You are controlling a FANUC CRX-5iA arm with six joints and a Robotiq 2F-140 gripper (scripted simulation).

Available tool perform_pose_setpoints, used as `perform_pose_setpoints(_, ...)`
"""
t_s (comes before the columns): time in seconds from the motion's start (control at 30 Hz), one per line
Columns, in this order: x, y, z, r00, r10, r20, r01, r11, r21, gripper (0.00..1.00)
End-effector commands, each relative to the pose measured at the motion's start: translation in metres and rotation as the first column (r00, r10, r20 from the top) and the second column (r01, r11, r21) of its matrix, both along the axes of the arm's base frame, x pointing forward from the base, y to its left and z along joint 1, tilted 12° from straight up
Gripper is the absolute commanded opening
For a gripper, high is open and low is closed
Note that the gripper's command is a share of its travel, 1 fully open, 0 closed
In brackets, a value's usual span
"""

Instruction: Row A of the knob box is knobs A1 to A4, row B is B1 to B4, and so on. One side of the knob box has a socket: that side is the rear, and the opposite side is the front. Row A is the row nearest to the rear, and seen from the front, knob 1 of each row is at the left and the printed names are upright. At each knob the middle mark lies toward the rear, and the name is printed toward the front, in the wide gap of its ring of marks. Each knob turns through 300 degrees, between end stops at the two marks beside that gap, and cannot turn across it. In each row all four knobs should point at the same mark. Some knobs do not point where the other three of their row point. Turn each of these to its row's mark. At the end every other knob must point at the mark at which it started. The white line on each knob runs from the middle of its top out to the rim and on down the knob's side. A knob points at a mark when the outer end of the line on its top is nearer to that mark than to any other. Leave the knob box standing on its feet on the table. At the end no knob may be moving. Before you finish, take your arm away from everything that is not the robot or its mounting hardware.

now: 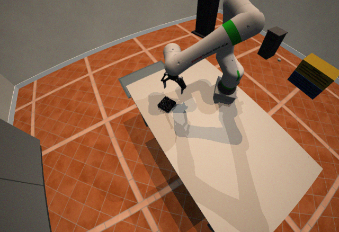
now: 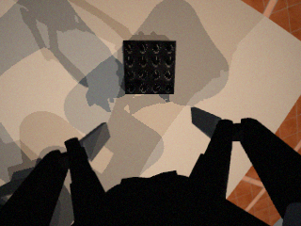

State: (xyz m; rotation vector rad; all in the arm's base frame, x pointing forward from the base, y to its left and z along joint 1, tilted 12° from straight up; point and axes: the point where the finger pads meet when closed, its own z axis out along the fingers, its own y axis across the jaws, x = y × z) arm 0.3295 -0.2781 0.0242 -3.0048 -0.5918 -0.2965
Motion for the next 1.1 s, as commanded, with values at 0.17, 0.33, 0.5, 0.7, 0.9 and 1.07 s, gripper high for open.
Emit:
perform_pose_setpoints(0.17, 0.000, 0.000, 0.000, 1.000, 0.000, 0.000, 0.000, 1.000, 0.000, 1.00)
perform_pose_setpoints(0.33, 0.000, 0.000, 0.000, 1.000, 0.000, 0.000, 0.000, 1.000, 0.000, 1.00)
perform_pose_setpoints(0.5, 0.000, 0.000, 0.000, 1.000, 0.005, 0.001, -0.005, 1.000, -0.001, 1.00)
perform_pose_setpoints(0.7, 0.003, 0.001, 0.002, 0.993, 0.116, 0.011, -0.115, 0.993, -0.022, 1.00)
perform_pose_setpoints(0.9, 0.008, 0.002, 0.004, 0.954, 0.298, 0.022, -0.297, 0.953, -0.058, 1.00)
perform_pose_setpoints(1.07, 0.011, 0.003, 0.005, 0.907, 0.420, 0.026, -0.417, 0.905, -0.085, 1.00)
